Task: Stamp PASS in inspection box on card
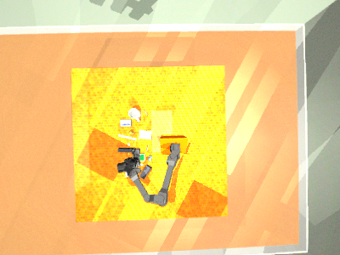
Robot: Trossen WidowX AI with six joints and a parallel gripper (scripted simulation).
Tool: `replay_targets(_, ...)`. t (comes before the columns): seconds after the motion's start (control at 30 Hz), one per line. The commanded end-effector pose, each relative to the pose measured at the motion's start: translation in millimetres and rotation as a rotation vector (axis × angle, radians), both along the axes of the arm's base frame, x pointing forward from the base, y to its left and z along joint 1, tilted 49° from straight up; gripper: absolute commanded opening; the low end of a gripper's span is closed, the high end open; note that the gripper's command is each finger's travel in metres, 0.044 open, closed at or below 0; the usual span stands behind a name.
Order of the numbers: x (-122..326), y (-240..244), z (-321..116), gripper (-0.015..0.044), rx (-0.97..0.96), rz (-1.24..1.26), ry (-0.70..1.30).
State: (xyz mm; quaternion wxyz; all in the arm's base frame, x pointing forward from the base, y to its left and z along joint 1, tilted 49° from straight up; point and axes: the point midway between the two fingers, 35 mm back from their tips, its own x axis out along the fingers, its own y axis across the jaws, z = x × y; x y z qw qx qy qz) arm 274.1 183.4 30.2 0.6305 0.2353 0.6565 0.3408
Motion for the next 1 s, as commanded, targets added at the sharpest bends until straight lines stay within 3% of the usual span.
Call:
replay_targets(0.0,0,-2,1,0.0,-0.002,0.002,-0.003)
replay_targets(0.97,5,-35,30,0.0,-0.005,0.002,-0.004)
